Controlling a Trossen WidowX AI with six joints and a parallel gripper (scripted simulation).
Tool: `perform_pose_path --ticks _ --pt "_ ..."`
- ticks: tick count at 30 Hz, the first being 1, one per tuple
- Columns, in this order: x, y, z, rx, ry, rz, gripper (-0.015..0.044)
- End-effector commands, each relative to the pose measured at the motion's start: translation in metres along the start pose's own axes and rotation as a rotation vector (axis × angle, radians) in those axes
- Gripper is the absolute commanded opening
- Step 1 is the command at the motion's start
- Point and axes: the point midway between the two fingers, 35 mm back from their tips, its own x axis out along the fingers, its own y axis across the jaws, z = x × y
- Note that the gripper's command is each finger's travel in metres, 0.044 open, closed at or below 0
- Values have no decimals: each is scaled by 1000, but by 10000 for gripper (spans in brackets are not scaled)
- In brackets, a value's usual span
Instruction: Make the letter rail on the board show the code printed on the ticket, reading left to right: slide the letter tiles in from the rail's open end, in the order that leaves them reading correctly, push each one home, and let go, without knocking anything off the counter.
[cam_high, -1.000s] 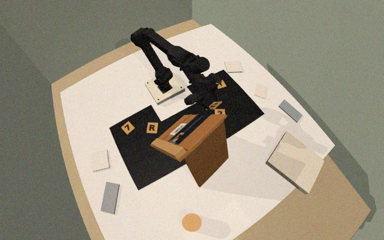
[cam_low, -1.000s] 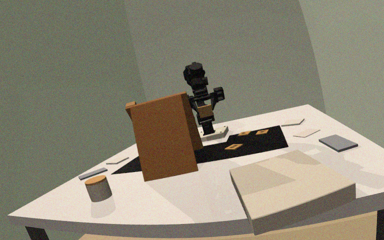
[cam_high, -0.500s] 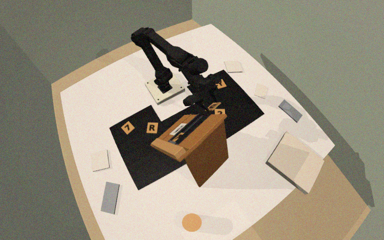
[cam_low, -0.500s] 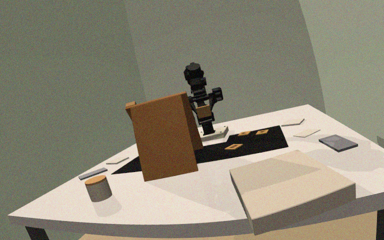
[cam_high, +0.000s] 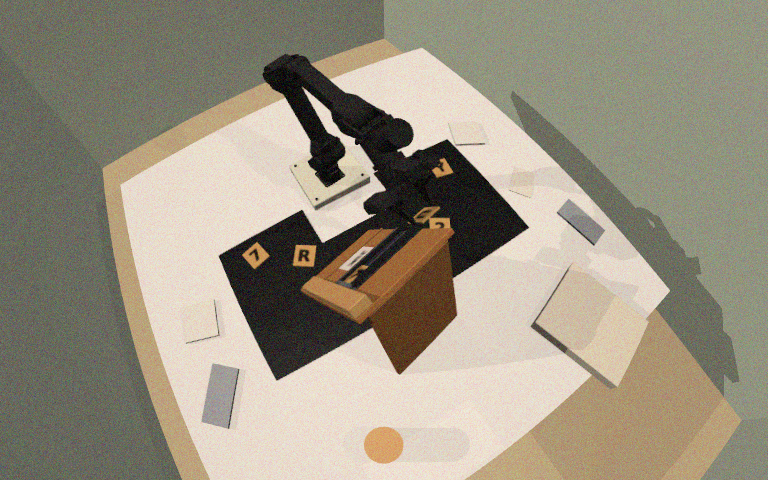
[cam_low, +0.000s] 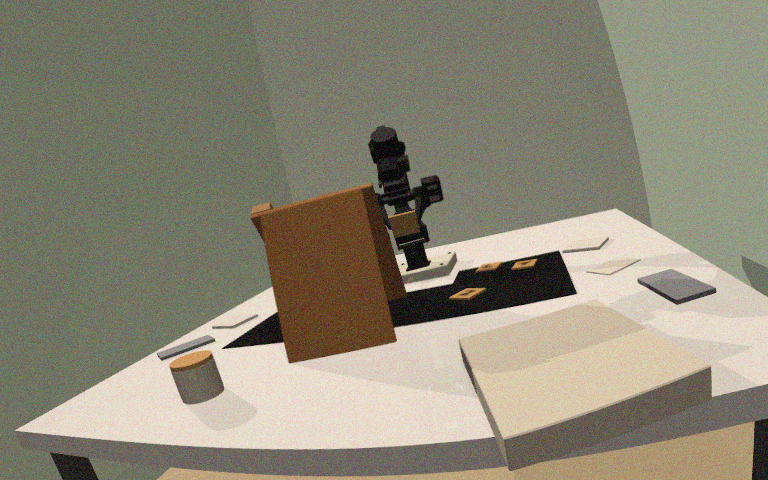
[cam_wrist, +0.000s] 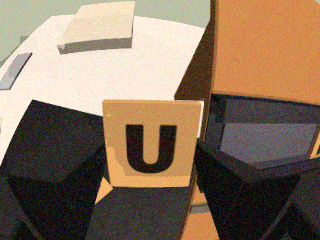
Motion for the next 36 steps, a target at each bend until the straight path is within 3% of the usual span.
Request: perform_pose_path --ticks 1,36 --pt "0 -1 -1 -6 1 6 0" --pt "0 -18 0 -8 1 4 0"
